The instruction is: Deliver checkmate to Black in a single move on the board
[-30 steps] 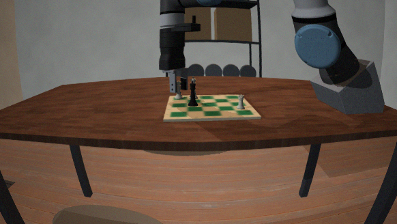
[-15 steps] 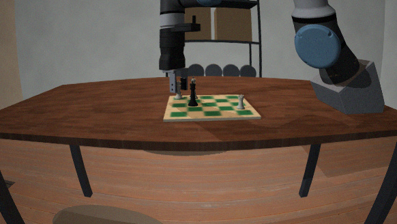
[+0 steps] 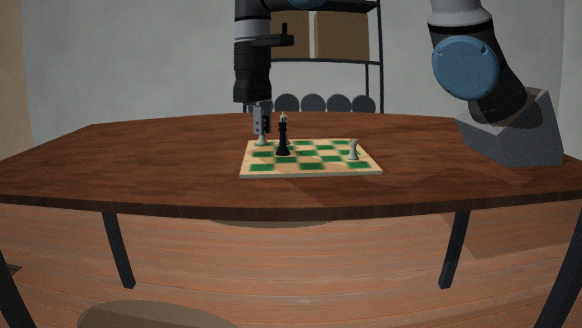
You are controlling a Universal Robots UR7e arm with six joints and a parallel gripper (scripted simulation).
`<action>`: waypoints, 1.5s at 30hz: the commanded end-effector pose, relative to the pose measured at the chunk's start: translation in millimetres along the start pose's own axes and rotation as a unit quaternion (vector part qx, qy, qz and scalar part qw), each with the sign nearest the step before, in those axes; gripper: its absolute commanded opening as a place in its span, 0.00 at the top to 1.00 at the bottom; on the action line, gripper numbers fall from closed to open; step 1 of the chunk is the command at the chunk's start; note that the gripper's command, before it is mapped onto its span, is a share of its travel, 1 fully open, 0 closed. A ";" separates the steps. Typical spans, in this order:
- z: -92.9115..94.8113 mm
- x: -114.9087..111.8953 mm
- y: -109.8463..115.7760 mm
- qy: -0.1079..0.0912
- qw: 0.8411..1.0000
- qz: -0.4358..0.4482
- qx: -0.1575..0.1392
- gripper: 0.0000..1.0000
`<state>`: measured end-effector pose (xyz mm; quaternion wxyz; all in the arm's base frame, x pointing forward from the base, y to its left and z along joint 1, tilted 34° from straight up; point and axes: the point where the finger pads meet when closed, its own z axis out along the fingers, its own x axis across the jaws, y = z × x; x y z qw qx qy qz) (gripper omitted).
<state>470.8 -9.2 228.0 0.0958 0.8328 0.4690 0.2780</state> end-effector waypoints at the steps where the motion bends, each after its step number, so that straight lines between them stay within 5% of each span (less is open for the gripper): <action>1: -0.4 0.2 0.4 0.000 1.000 0.000 -0.001 1.00; 31: -4.4 0.2 0.4 0.000 1.000 0.000 -0.001 1.00; 45: -67.0 0.2 0.3 0.000 1.000 0.000 -0.001 1.00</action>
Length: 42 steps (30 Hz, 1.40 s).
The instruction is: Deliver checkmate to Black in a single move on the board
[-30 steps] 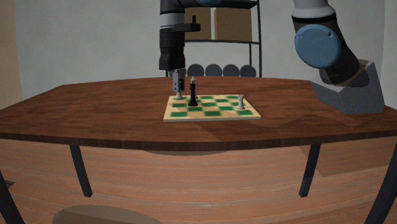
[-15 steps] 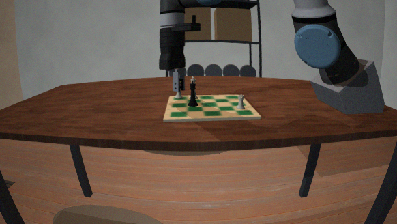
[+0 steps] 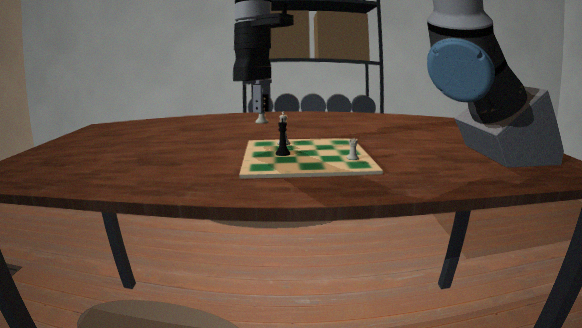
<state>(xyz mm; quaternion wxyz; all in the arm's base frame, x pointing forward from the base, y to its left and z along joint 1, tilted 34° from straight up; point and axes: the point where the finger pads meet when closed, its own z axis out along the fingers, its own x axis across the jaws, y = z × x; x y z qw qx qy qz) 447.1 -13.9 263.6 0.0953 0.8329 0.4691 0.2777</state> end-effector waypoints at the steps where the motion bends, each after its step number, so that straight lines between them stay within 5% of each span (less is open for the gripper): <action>1: -29.1 0.4 0.0 0.000 1.000 0.000 -0.001 1.00; 12: -56.0 0.4 0.0 0.000 1.000 0.000 -0.001 1.00; 28: -57.5 0.4 -1.1 0.000 1.000 0.006 -0.001 1.00; 37: -59.1 0.5 -14.4 0.000 0.995 0.095 -0.001 1.00; 42: -59.9 0.8 -30.6 0.000 0.978 0.210 -0.001 1.00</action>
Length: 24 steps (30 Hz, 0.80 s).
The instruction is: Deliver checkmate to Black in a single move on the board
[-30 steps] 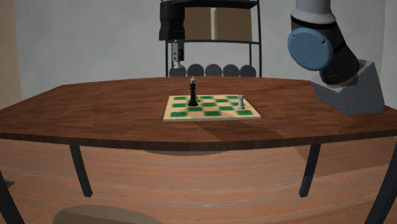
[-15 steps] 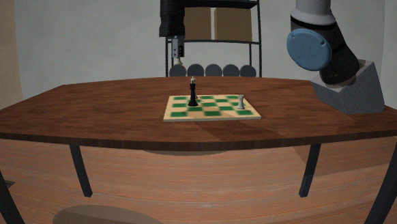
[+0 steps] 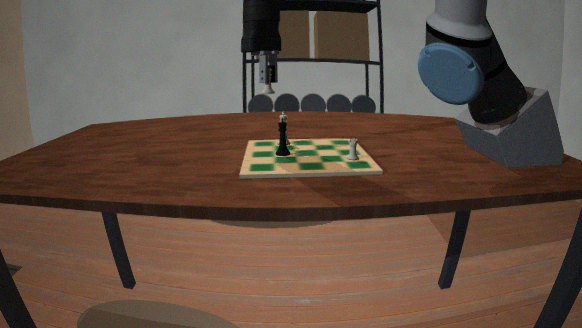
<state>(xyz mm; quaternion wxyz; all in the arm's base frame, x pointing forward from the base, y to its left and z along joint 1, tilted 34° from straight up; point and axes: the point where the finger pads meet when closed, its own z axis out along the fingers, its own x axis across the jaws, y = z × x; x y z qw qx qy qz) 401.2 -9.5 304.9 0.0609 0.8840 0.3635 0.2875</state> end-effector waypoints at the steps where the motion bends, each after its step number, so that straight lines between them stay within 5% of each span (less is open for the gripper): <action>1: -0.8 -3.3 -15.1 0.000 0.994 0.114 0.000 1.00; 10: 1.2 -8.4 -34.6 0.001 0.961 0.277 0.000 1.00; 24: 1.6 -9.1 -36.8 0.001 0.955 0.297 0.000 1.00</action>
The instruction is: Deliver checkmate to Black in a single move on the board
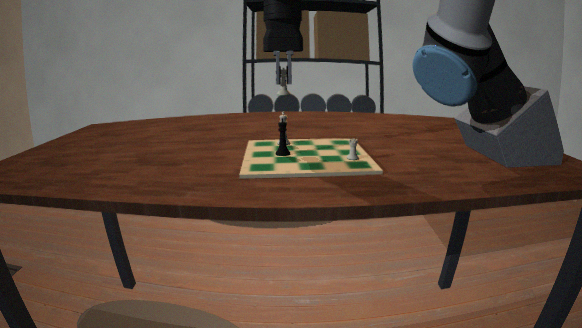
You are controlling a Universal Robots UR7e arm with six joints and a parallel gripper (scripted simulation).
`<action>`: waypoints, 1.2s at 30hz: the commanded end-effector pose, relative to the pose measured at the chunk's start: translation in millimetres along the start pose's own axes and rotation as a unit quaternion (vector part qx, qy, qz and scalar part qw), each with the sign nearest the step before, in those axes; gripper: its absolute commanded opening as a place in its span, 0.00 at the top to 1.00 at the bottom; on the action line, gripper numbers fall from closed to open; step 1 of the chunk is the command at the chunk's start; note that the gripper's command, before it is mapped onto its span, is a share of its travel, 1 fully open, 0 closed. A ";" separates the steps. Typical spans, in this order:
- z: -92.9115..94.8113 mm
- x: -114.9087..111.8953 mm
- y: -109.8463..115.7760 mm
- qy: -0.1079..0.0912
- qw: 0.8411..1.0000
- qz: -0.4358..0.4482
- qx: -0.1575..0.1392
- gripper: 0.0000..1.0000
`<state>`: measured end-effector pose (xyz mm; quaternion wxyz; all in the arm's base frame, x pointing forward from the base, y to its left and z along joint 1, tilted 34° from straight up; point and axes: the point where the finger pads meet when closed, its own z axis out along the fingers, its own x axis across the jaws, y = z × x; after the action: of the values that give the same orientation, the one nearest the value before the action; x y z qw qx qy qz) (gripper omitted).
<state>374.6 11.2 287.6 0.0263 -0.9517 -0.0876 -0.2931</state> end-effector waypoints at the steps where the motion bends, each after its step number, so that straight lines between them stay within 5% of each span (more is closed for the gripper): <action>1: -0.2 0.0 -0.1 0.000 1.000 0.003 0.000 1.00; 22: 24.2 0.1 -0.5 0.000 1.000 0.003 0.000 1.00; 36: 80.6 0.3 -1.3 0.000 1.000 0.003 0.000 1.00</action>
<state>410.0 18.3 234.7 0.0272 -0.9521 -0.0843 -0.2927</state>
